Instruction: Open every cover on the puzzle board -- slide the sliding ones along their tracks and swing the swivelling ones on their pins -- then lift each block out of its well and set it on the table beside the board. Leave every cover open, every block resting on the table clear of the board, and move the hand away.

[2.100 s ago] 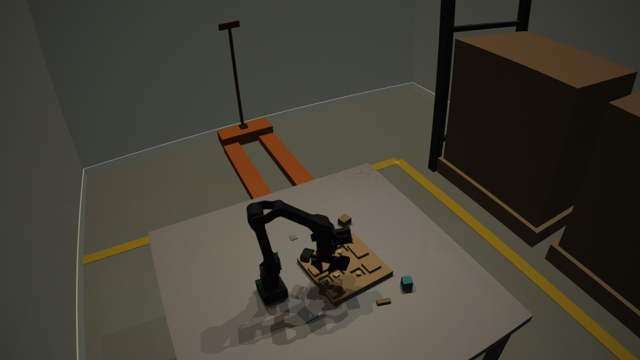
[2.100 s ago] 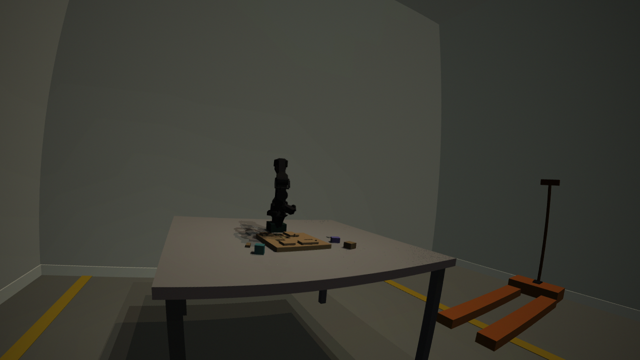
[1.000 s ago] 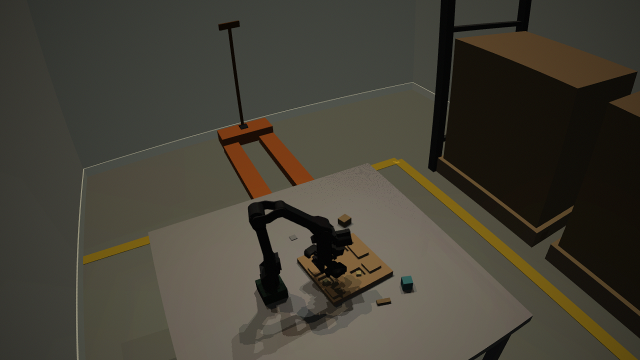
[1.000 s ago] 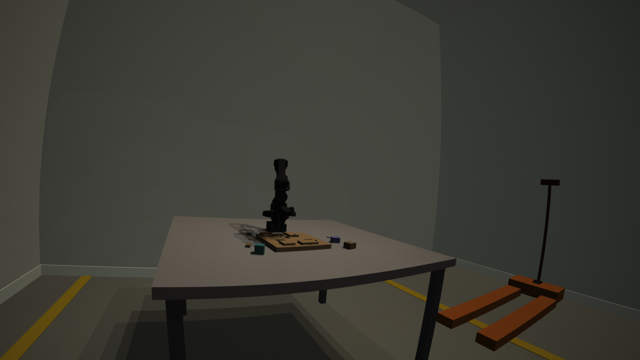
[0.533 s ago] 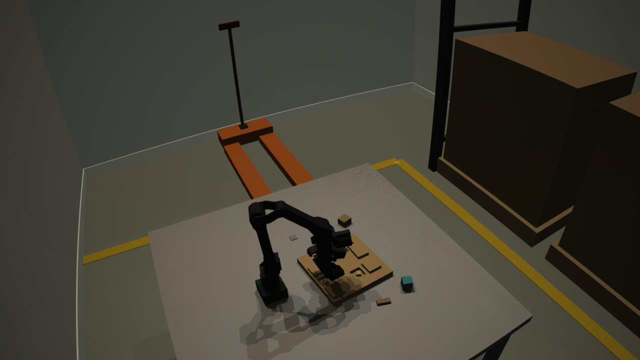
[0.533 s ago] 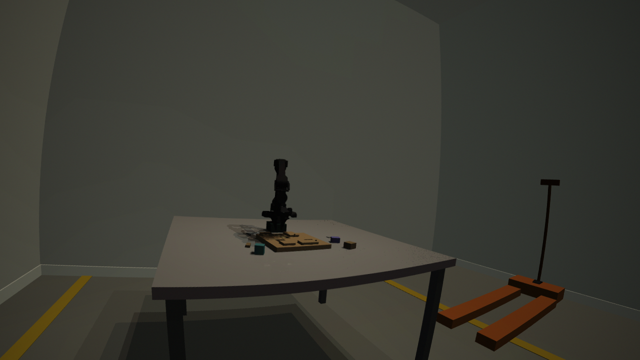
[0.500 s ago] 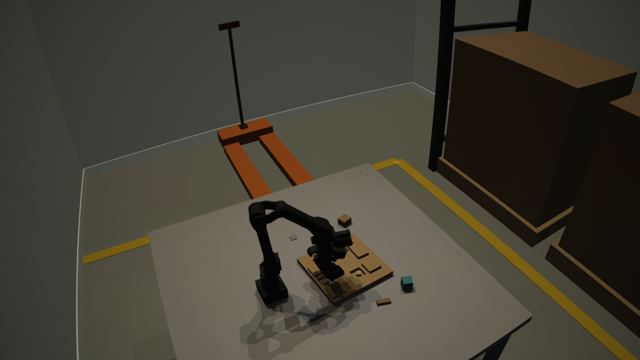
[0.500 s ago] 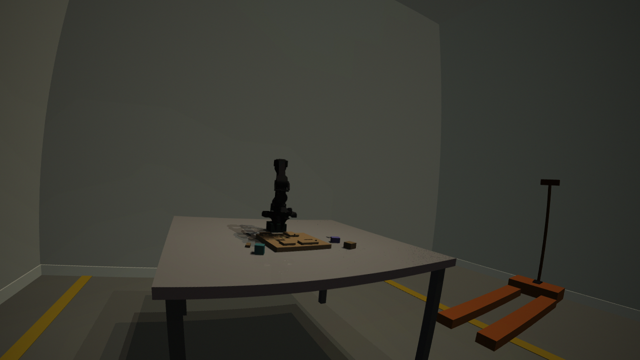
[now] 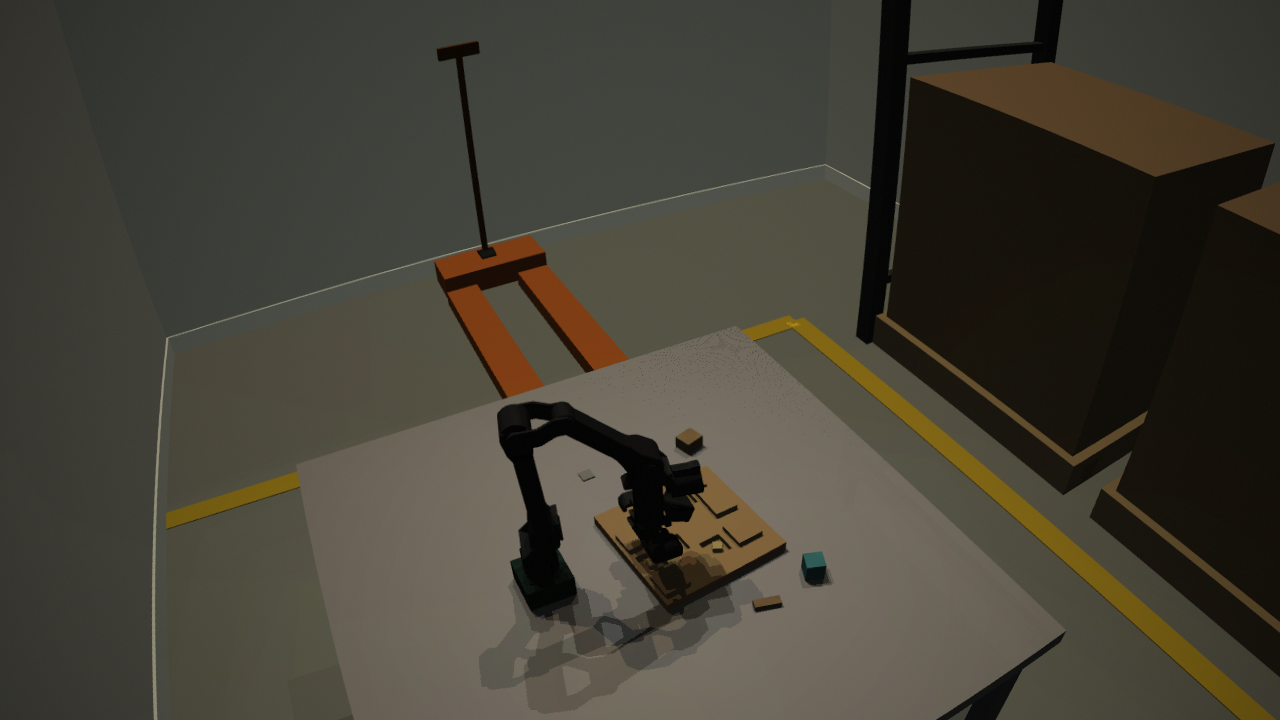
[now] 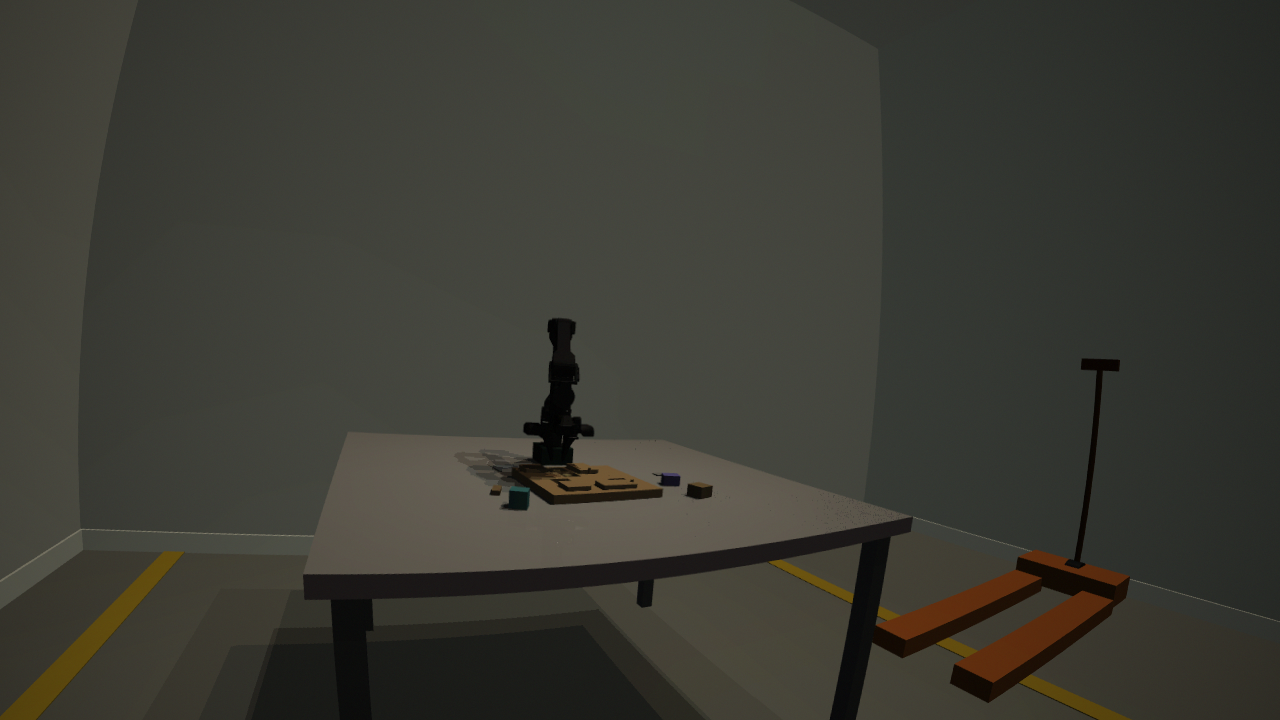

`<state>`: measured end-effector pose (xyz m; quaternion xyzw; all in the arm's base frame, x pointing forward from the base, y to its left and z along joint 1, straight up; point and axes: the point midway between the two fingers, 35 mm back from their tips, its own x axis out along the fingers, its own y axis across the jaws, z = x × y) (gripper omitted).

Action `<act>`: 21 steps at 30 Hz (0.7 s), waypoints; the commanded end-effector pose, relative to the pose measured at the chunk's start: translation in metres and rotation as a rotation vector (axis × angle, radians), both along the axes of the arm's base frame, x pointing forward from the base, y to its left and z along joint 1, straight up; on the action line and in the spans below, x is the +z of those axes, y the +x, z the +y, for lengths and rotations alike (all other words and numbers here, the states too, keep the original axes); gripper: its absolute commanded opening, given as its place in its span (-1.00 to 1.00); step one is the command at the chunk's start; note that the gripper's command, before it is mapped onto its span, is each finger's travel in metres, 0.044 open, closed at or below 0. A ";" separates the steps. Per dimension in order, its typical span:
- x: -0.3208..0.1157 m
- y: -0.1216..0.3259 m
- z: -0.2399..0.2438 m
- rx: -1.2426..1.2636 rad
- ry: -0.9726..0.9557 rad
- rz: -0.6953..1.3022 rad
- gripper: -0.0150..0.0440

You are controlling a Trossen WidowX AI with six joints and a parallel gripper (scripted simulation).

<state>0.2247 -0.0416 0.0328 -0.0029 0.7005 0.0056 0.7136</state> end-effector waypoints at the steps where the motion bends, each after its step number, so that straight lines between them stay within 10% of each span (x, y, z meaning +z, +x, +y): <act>1: -0.001 0.000 0.000 -0.009 -0.003 0.000 0.00; 21: -0.005 0.000 0.000 -0.009 -0.003 0.000 0.00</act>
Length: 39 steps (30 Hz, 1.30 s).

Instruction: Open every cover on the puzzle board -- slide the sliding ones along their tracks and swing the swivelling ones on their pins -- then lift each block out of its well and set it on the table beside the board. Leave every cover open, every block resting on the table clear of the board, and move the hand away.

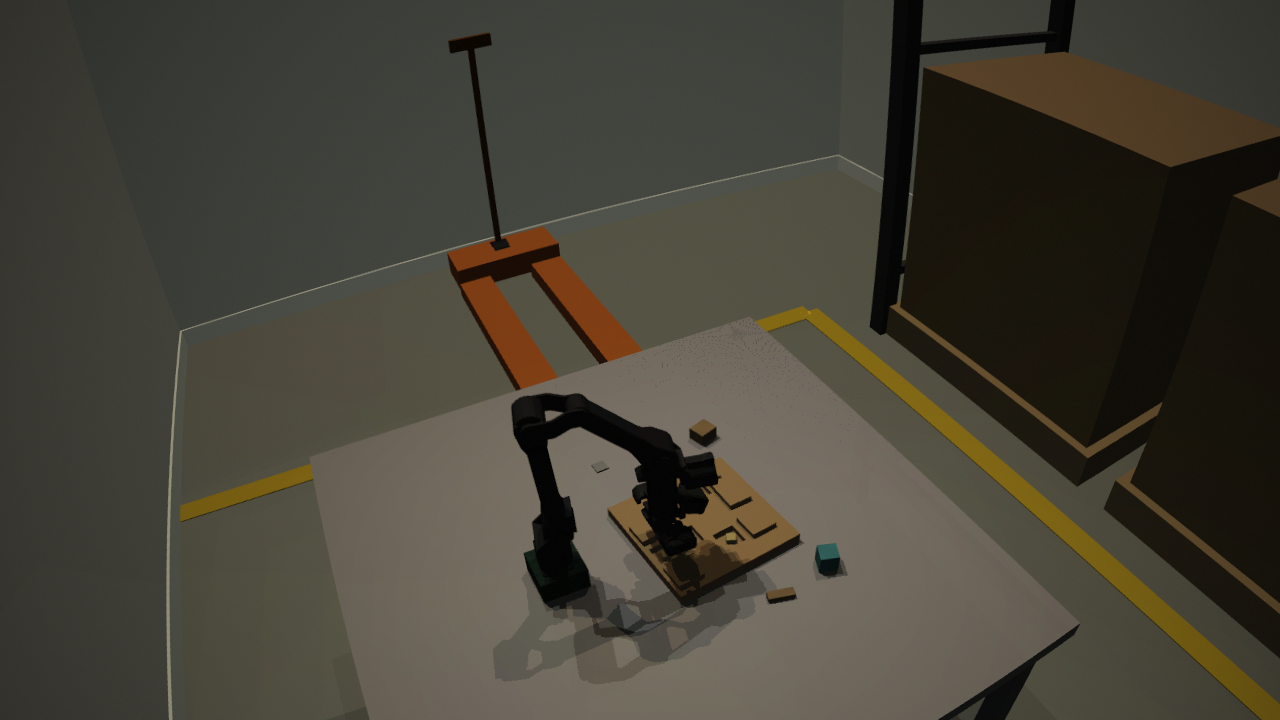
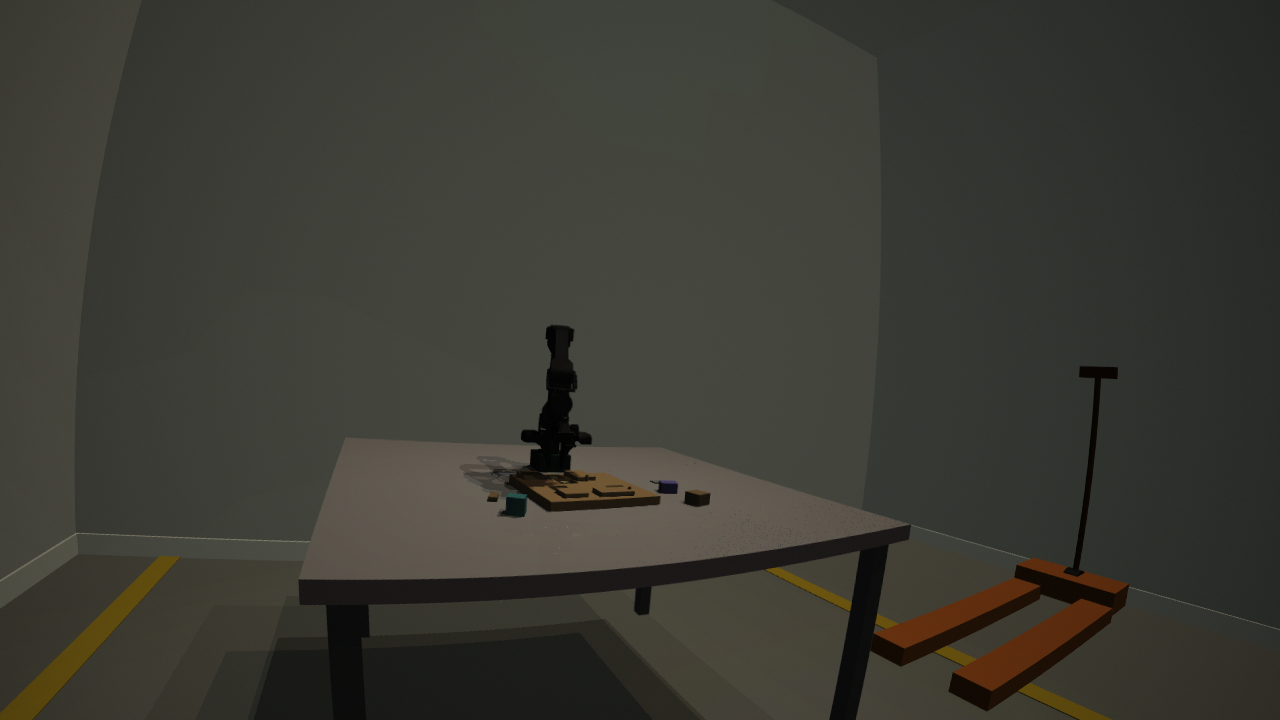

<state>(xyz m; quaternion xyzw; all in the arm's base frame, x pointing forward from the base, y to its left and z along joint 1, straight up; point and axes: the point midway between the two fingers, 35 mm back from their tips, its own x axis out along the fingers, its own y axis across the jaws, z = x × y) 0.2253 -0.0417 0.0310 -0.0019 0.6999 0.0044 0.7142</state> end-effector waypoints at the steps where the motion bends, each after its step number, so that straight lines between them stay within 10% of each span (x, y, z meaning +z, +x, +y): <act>1: -0.004 -0.001 0.000 -0.006 -0.002 0.002 0.00; 39: -0.029 0.000 0.000 -0.006 -0.002 0.002 0.00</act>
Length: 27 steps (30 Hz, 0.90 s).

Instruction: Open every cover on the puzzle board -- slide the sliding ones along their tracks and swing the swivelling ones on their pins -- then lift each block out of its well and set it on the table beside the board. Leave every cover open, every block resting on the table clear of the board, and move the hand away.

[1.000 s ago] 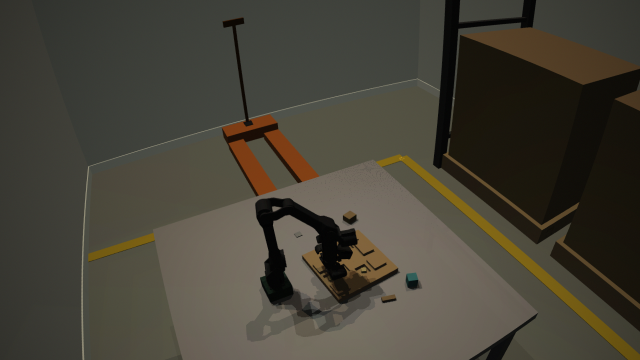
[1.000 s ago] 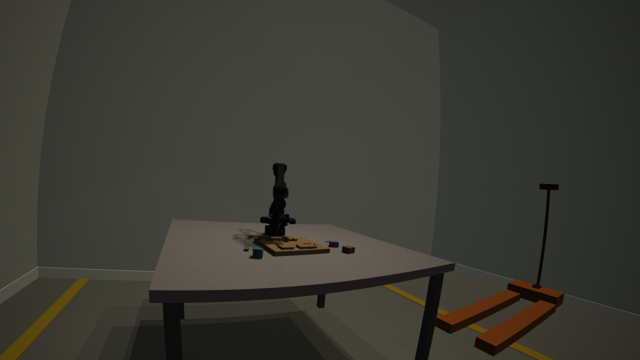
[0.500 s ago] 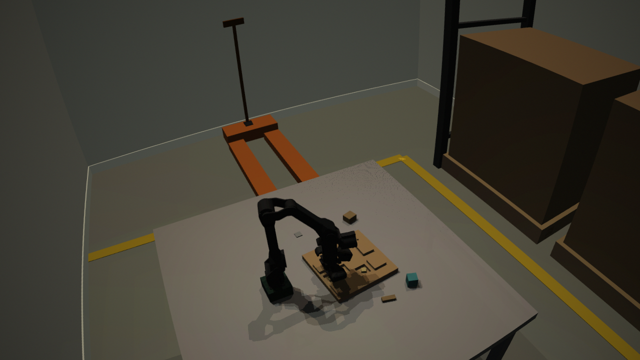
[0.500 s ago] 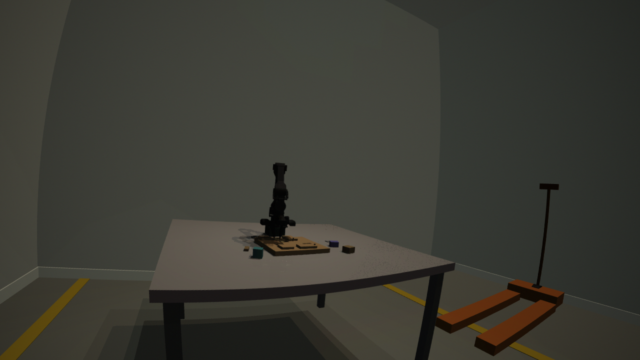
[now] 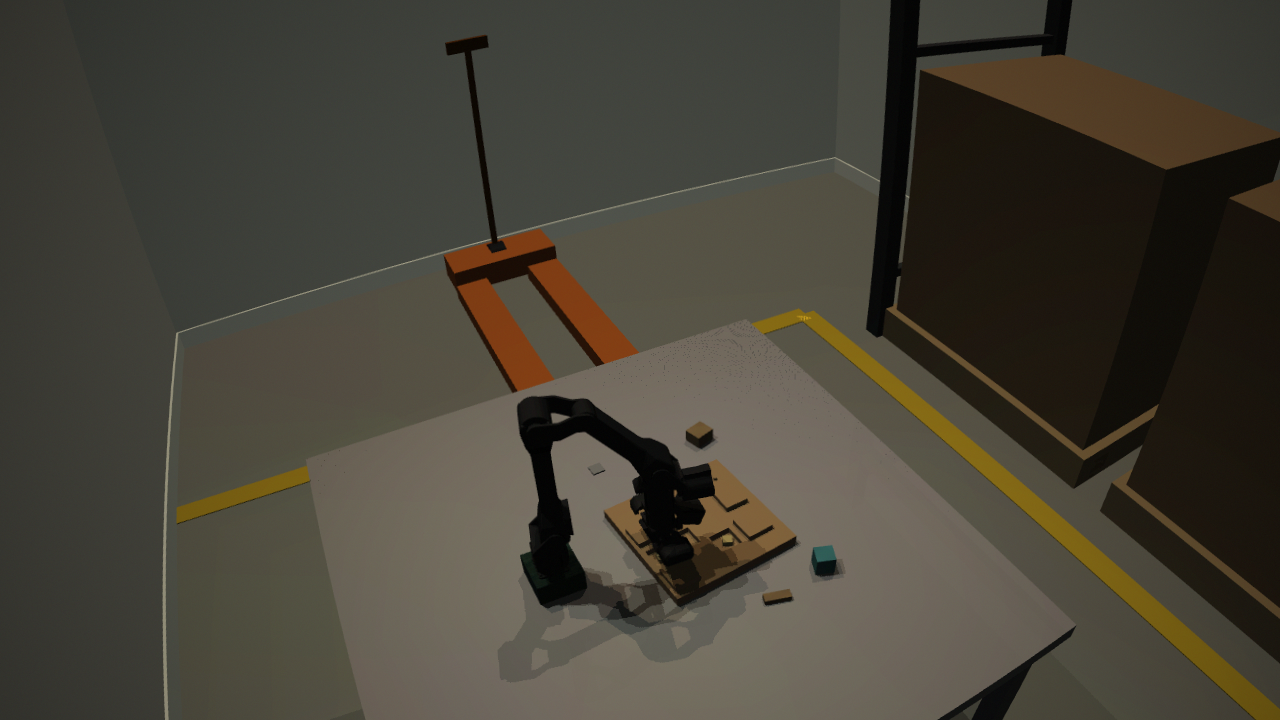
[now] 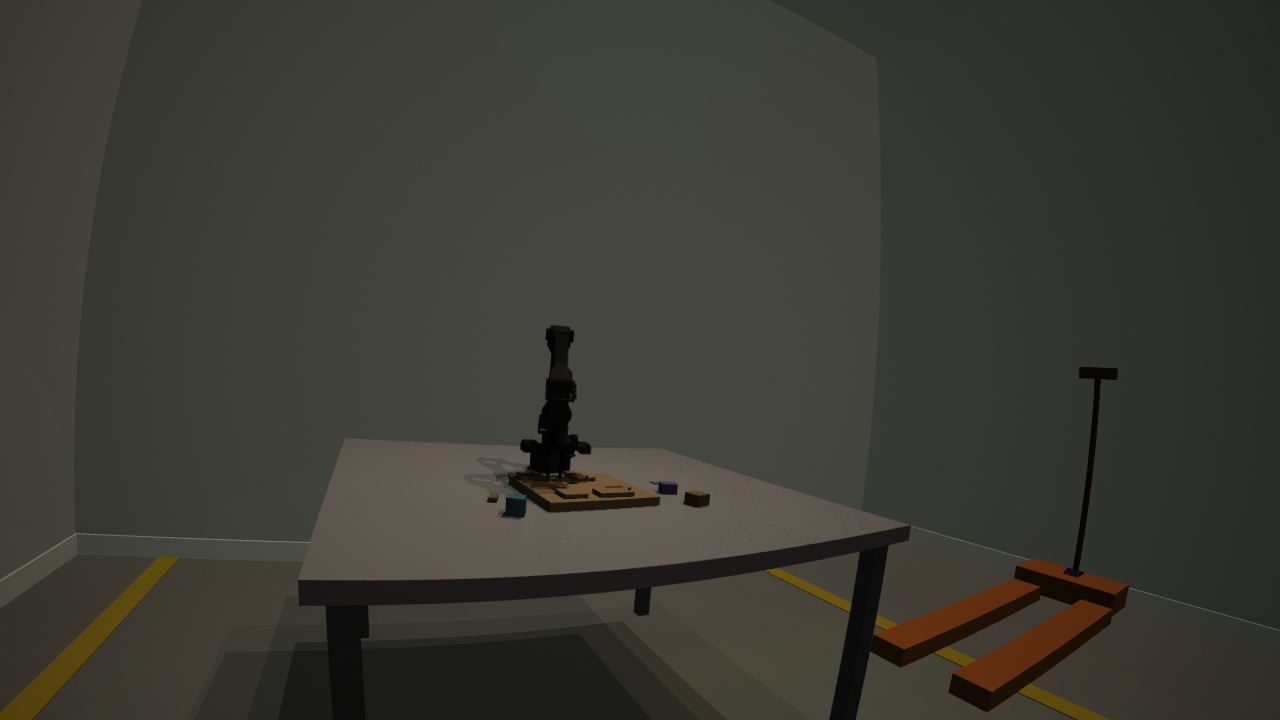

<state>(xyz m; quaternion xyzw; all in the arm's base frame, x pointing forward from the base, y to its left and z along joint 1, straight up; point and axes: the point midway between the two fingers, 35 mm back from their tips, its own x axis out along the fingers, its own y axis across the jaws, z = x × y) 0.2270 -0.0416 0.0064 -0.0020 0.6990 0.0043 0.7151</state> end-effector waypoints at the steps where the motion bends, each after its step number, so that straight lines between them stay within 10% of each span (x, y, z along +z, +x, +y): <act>1: -0.005 -0.002 0.000 -0.006 -0.002 0.005 0.00; 27: -0.001 0.000 0.000 -0.001 0.000 0.002 -0.22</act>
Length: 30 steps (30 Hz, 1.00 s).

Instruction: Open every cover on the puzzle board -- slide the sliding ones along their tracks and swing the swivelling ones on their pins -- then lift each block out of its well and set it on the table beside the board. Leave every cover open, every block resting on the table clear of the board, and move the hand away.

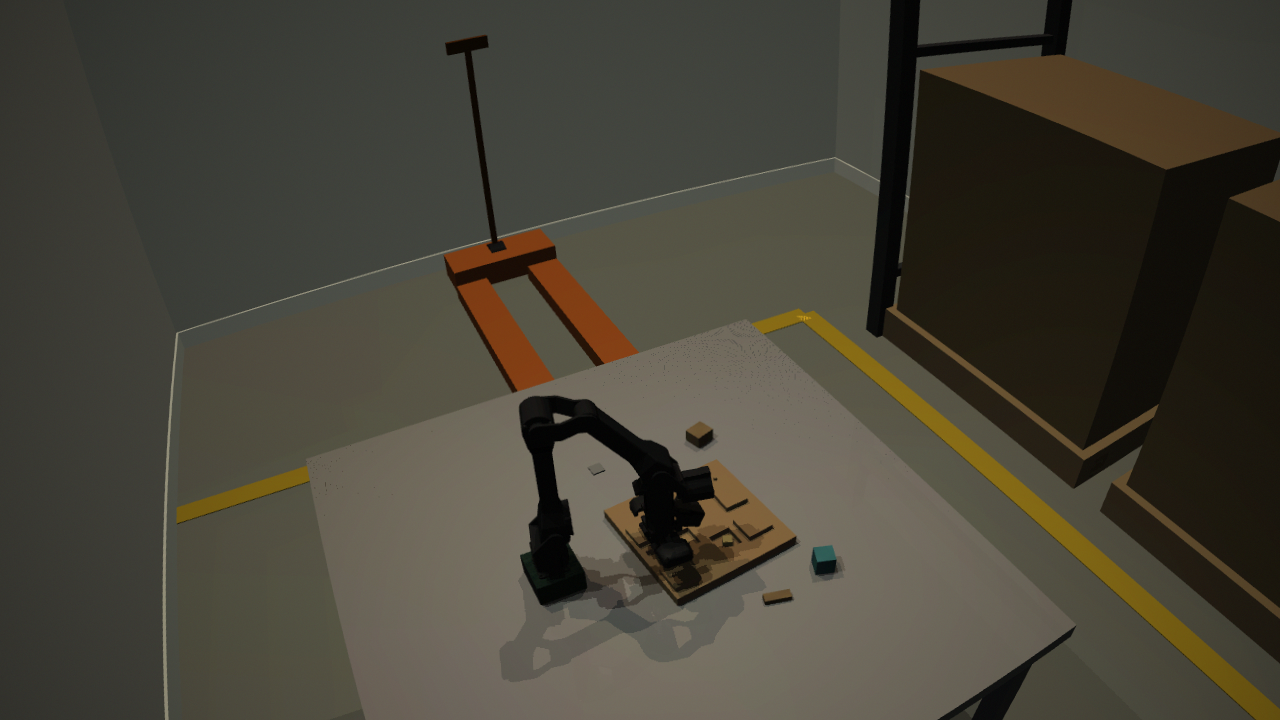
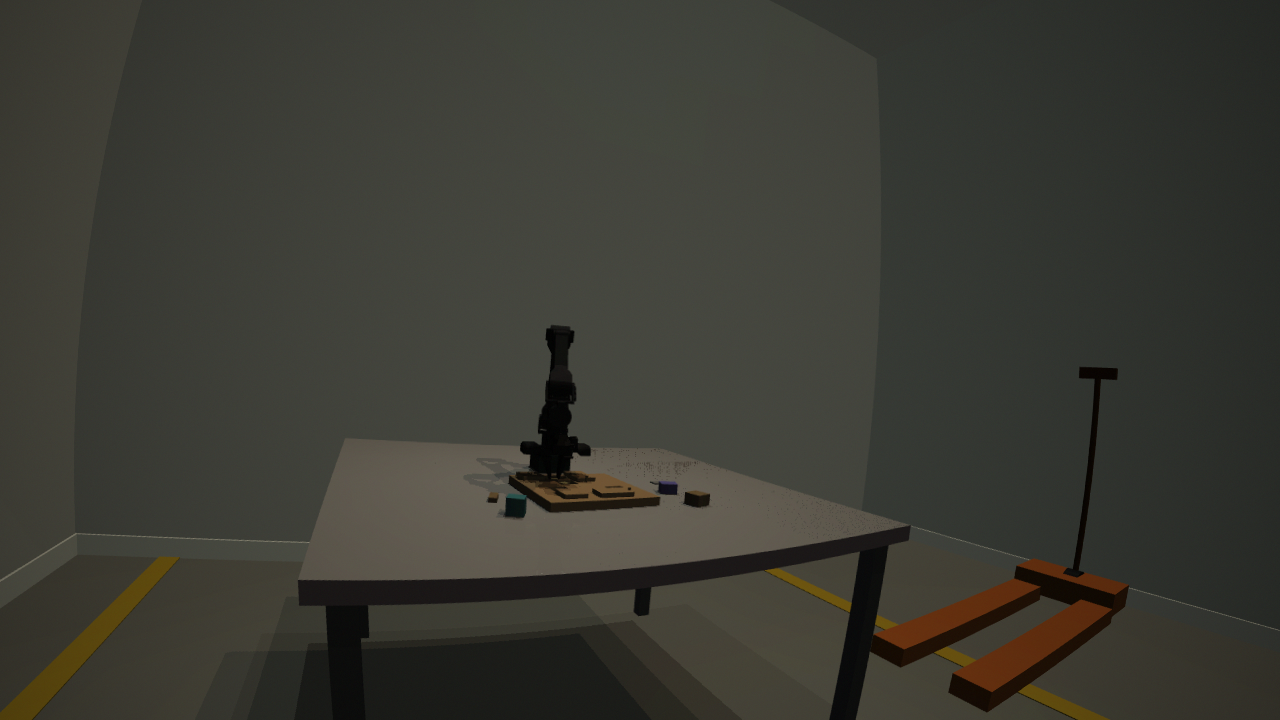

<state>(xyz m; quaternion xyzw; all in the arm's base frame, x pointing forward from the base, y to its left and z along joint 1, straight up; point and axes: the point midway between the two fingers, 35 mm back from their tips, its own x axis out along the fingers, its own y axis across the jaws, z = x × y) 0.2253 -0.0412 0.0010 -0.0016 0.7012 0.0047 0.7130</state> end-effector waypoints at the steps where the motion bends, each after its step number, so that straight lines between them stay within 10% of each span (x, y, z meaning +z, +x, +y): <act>1: 0.005 0.002 0.000 -0.001 -0.001 -0.004 -0.22; 30: 0.042 -0.001 0.000 -0.006 -0.003 -0.002 -0.22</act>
